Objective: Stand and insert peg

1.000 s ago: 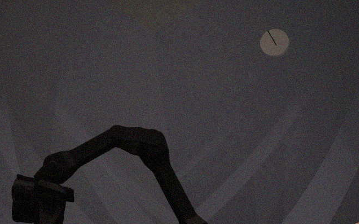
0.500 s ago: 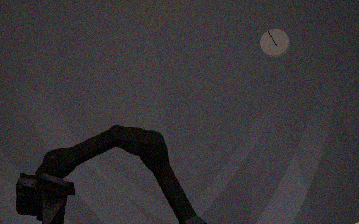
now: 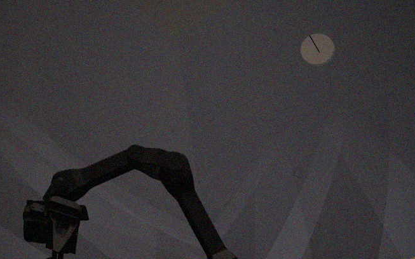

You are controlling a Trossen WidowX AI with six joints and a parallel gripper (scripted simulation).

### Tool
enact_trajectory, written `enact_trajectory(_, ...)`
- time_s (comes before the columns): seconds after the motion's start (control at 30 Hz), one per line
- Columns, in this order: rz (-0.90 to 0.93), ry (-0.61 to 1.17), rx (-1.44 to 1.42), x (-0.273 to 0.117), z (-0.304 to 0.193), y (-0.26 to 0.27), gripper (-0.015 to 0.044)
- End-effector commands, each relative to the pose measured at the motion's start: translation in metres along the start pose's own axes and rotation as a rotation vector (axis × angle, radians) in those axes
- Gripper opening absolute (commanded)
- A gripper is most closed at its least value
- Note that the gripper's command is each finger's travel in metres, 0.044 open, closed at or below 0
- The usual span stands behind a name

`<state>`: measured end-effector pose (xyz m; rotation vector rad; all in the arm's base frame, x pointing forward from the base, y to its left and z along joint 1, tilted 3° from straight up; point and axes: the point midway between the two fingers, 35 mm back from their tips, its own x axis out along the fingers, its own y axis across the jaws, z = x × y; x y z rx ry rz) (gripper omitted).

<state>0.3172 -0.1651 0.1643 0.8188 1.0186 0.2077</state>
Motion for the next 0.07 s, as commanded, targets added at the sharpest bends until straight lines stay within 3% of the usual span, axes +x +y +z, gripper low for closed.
enact_trajectory(0.0, 0.002, -0.004, -0.007, -0.0035, 0.0013, 0.0012, 0.0440)
enact_trajectory(0.03, 0.002, -0.004, -0.007, -0.0035, 0.0013, 0.0012, 0.0440)
